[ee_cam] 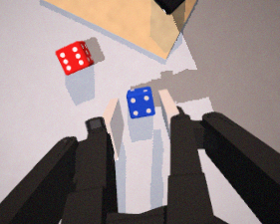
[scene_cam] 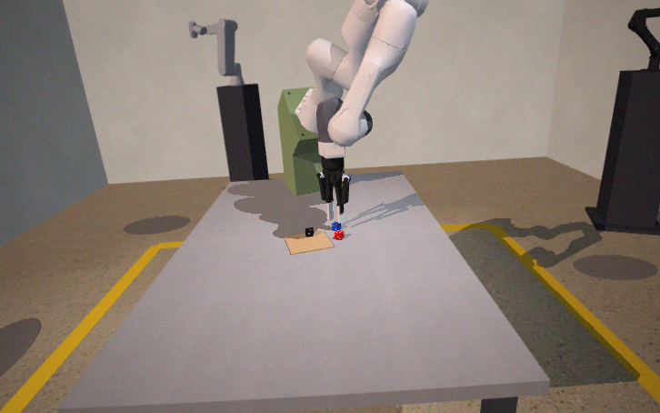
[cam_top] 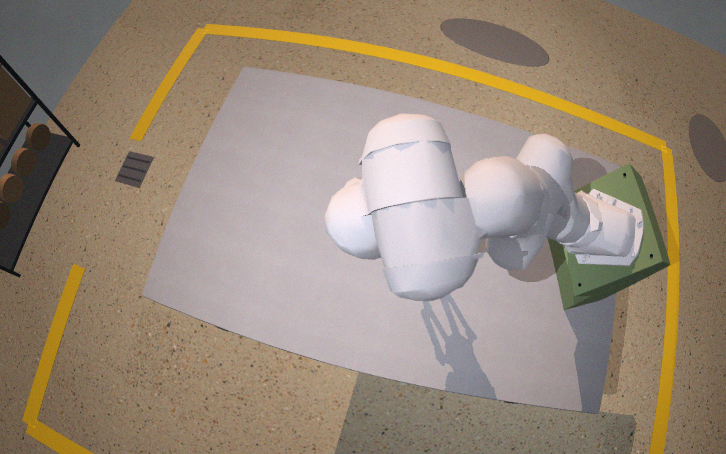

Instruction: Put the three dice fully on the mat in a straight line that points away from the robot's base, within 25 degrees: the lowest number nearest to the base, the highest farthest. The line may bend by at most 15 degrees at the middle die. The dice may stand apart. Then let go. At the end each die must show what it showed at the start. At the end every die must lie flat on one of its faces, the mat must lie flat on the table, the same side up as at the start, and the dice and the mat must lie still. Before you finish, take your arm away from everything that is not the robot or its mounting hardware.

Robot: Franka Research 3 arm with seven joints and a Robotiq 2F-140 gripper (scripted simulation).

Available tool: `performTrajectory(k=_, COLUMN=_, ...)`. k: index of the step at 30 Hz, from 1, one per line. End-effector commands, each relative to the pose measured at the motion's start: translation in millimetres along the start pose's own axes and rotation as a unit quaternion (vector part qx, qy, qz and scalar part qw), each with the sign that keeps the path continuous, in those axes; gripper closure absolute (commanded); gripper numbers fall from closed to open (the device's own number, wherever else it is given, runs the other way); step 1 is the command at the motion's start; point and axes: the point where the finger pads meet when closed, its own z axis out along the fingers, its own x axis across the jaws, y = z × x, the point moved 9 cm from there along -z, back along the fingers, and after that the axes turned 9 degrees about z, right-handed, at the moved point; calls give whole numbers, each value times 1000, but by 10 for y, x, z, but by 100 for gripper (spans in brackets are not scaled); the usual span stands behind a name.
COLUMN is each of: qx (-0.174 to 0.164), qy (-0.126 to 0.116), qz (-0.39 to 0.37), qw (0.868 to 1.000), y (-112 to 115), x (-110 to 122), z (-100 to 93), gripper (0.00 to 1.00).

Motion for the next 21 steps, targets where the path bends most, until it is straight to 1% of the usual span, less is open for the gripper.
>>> performTrajectory(k=1, qx=0, qy=-1, qz=-2, qw=1000, y=1, x=-15, z=4, gripper=75)
performTrajectory(k=14, qx=0, qy=-1, qz=-2, qw=1000, y=1, x=-15, z=13, gripper=75)
performTrajectory(k=21, qx=0, qy=-1, qz=-2, qw=1000, y=1, x=-15, z=101, gripper=75)
